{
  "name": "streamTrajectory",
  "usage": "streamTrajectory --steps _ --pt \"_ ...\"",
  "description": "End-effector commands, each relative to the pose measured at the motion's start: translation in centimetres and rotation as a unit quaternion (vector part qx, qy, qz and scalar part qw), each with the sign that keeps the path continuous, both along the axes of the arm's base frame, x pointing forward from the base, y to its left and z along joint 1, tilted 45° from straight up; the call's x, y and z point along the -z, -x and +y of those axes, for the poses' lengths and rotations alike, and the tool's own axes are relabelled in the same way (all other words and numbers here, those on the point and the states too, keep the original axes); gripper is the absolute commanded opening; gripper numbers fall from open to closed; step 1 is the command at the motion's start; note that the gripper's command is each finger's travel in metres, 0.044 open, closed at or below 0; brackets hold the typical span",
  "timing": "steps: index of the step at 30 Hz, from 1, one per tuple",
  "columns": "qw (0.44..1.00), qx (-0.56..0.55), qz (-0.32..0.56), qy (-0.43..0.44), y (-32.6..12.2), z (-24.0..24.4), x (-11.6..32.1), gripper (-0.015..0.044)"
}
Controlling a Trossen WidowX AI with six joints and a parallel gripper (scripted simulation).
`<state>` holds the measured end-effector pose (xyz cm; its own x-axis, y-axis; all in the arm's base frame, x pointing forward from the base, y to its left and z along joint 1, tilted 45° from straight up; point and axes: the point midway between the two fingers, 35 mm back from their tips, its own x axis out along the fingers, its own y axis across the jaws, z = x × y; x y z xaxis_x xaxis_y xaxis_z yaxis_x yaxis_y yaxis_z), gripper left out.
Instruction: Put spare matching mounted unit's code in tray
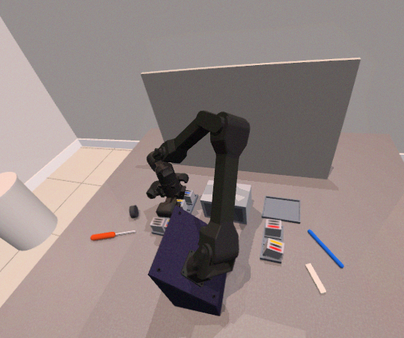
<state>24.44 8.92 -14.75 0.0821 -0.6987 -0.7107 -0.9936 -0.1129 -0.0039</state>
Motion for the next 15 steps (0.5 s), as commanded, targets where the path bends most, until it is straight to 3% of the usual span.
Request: streamTrajectory --steps 1,15 --pt "1.0 -0.001 -0.005 -0.006 0.0 2.2 -2.0 0.0" --pt "1.0 -0.005 -0.006 -0.008 0.4 6.2 -5.5 0.0"
